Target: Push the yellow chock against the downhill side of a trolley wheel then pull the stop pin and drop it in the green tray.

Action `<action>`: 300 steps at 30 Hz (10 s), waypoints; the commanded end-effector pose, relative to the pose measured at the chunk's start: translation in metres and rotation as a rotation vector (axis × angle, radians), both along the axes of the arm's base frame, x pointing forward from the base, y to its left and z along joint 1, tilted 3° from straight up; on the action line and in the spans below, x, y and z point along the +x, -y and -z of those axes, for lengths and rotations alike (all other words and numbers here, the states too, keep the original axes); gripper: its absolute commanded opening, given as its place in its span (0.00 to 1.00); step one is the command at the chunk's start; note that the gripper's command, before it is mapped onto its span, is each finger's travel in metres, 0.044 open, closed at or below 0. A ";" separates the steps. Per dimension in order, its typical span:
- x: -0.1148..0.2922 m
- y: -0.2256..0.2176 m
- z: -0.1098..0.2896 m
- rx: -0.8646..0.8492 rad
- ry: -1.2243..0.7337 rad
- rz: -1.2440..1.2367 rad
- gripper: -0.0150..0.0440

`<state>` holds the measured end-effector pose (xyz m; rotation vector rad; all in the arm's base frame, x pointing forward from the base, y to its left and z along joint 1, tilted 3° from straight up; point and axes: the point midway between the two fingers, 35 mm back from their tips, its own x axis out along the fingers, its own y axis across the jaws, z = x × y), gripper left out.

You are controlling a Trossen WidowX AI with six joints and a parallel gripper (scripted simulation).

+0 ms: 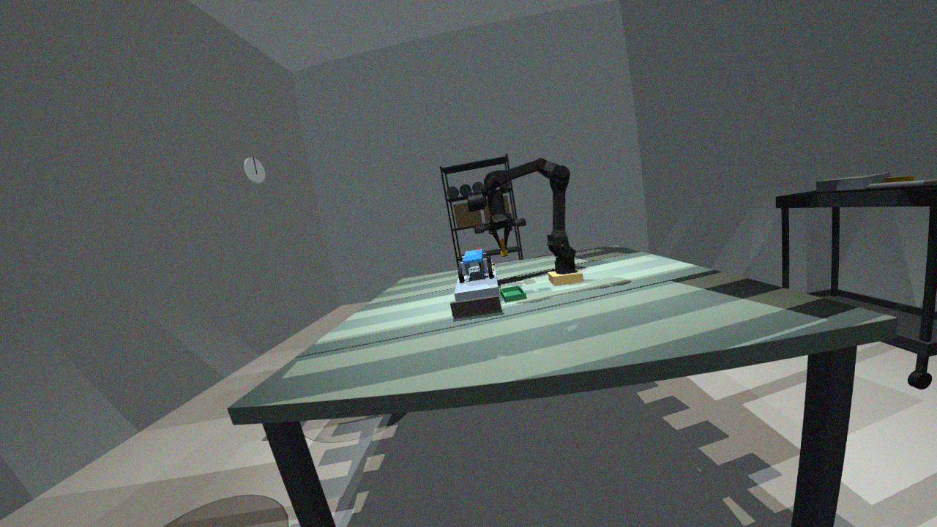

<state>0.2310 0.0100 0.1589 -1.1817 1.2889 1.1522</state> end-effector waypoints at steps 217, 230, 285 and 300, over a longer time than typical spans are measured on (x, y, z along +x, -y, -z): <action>0.089 0.109 -0.020 -0.300 -0.009 -0.004 0.58; 0.088 0.115 -0.006 -0.300 -0.009 -0.004 0.58; 0.086 0.124 0.019 -0.301 -0.009 -0.004 0.25; 0.086 0.120 0.009 -0.301 -0.009 -0.004 0.25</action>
